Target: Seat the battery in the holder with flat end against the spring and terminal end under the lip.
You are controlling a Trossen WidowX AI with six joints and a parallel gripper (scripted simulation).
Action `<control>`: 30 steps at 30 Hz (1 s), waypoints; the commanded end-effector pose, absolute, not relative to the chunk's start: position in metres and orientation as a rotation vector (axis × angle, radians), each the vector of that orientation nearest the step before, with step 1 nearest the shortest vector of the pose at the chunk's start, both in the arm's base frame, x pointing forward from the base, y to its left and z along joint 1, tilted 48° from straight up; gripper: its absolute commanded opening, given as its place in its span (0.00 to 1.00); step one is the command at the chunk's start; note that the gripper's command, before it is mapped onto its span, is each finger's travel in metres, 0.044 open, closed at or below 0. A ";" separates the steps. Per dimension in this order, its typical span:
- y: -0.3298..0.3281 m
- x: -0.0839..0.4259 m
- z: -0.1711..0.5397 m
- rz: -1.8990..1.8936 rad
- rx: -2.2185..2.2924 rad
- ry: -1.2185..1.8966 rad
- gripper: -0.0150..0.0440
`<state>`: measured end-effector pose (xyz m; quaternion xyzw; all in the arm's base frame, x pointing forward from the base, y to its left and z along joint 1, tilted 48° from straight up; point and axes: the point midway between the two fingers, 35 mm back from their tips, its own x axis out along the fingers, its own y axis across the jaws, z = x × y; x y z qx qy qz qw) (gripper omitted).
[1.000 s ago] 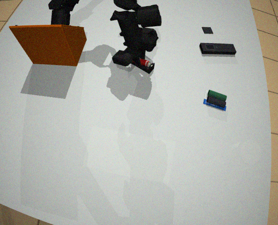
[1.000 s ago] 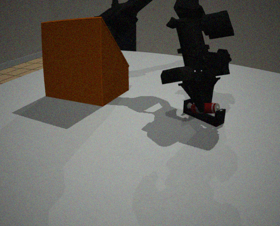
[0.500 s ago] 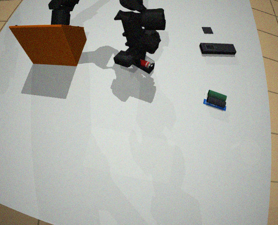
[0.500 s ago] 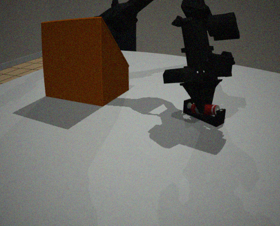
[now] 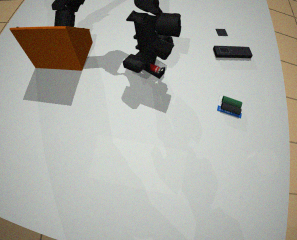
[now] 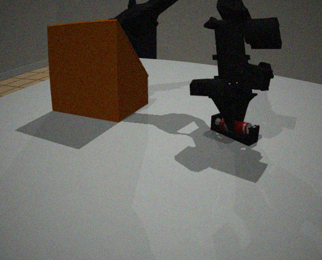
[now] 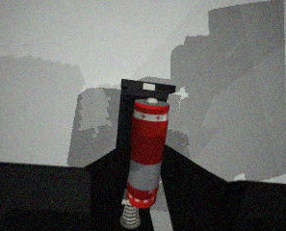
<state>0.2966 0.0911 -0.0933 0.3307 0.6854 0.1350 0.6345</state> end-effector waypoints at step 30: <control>0.098 0.292 -0.092 0.371 0.744 1.755 0.37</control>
